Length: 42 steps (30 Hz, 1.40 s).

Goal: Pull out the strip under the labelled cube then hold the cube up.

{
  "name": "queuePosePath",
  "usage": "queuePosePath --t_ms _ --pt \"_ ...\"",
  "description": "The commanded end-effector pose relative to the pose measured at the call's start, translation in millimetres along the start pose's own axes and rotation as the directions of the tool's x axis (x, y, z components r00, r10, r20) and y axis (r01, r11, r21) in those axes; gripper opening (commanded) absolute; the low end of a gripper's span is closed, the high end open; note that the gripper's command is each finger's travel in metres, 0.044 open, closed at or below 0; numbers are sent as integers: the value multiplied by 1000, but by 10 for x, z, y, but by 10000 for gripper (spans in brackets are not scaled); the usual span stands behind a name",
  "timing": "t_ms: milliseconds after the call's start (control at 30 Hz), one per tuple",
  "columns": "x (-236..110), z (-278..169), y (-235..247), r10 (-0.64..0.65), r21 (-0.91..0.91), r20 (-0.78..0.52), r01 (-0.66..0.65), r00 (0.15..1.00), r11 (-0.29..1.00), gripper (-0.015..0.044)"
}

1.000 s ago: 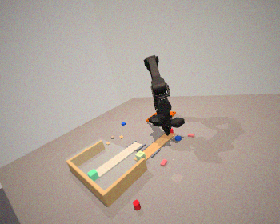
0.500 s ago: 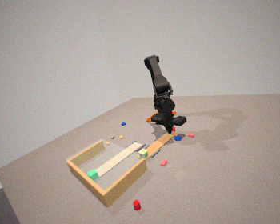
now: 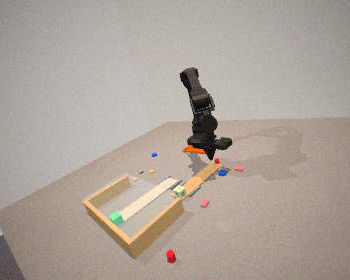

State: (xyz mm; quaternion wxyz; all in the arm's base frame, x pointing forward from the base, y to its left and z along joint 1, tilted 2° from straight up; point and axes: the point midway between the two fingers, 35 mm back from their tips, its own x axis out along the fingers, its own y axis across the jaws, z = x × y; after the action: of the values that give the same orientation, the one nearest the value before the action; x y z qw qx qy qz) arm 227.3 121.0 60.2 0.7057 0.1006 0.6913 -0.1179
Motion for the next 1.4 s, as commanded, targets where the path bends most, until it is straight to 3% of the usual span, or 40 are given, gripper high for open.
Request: queuePosePath --t_ms 0,567,1367 --pt "-84 1 -2 4 -2 -3 -4 1000 1000 0" --pt "-150 666 16 4 -31 3 -4 1000 1000 440" --pt "-281 1508 55 4 -31 9 -4 1000 1000 440"
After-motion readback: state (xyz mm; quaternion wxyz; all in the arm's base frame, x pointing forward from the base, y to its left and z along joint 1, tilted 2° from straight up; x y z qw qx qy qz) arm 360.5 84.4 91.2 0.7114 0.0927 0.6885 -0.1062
